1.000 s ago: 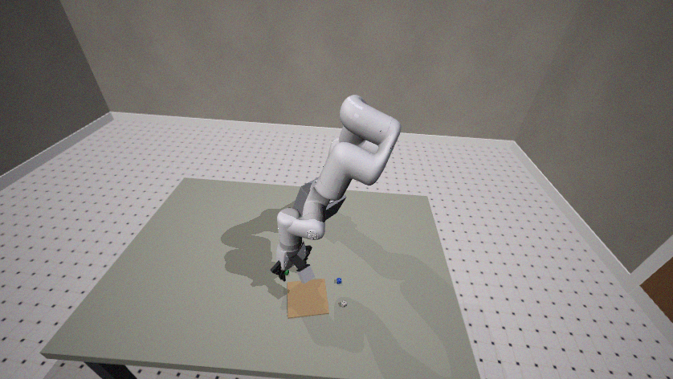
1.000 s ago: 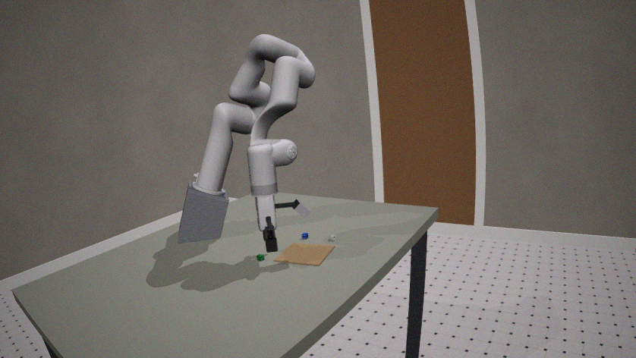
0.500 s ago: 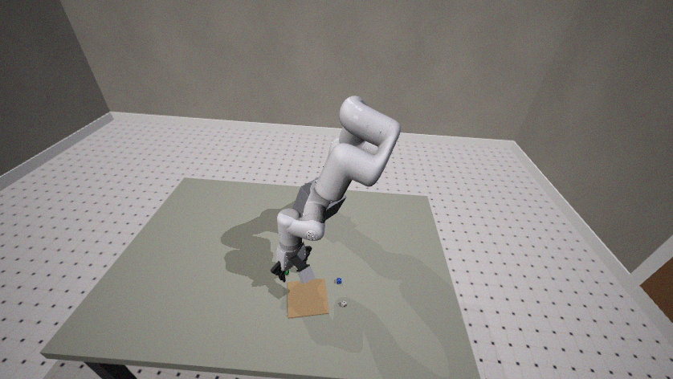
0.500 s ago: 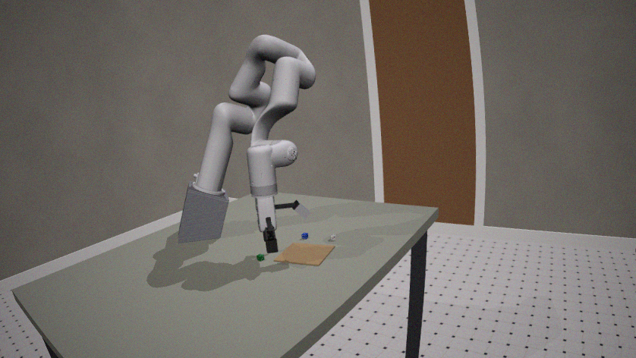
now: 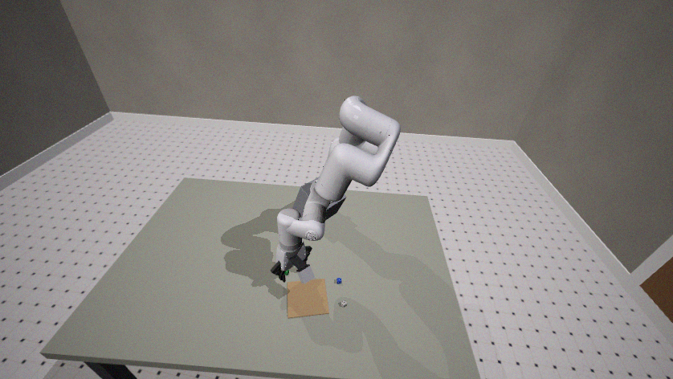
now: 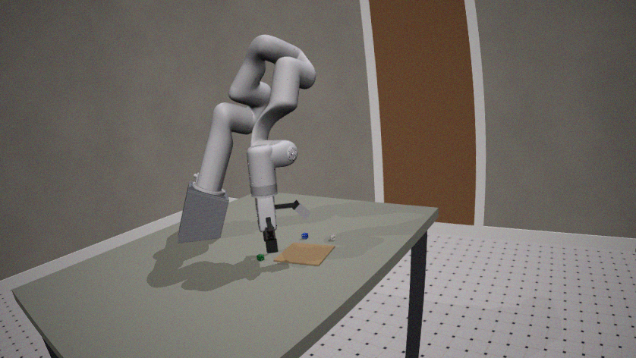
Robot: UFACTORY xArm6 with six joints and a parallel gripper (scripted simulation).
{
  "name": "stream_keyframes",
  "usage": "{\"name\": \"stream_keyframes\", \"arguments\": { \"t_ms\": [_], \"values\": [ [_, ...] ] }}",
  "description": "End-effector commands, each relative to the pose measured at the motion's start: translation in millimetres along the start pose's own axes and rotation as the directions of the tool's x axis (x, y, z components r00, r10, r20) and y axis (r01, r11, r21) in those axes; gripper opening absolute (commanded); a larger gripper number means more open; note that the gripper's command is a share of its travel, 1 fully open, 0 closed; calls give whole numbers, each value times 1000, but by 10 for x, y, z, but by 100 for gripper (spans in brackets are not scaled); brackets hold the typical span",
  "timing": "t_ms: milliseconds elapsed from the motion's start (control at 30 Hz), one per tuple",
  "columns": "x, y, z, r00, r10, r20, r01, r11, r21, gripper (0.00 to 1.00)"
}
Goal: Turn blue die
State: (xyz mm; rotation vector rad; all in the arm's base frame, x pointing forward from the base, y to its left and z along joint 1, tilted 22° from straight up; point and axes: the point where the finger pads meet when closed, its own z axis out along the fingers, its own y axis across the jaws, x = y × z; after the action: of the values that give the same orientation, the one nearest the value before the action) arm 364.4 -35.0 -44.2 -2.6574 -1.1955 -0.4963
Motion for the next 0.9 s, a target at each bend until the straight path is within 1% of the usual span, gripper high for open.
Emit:
{"name": "stream_keyframes", "arguments": {
  "t_ms": [0,267,467,633,867],
  "values": [
    [5,9,-6,1000,0,-1,0,1000,-2,100],
    [11,3,-6,1000,0,-1,0,1000,-2,100],
    [76,-50,-6,1000,0,-1,0,1000,-2,100],
    [290,-227,-5,1000,0,-1,0,1000,-2,100],
    [795,-645,-5,1000,0,-1,0,1000,-2,100]
  ]
}}
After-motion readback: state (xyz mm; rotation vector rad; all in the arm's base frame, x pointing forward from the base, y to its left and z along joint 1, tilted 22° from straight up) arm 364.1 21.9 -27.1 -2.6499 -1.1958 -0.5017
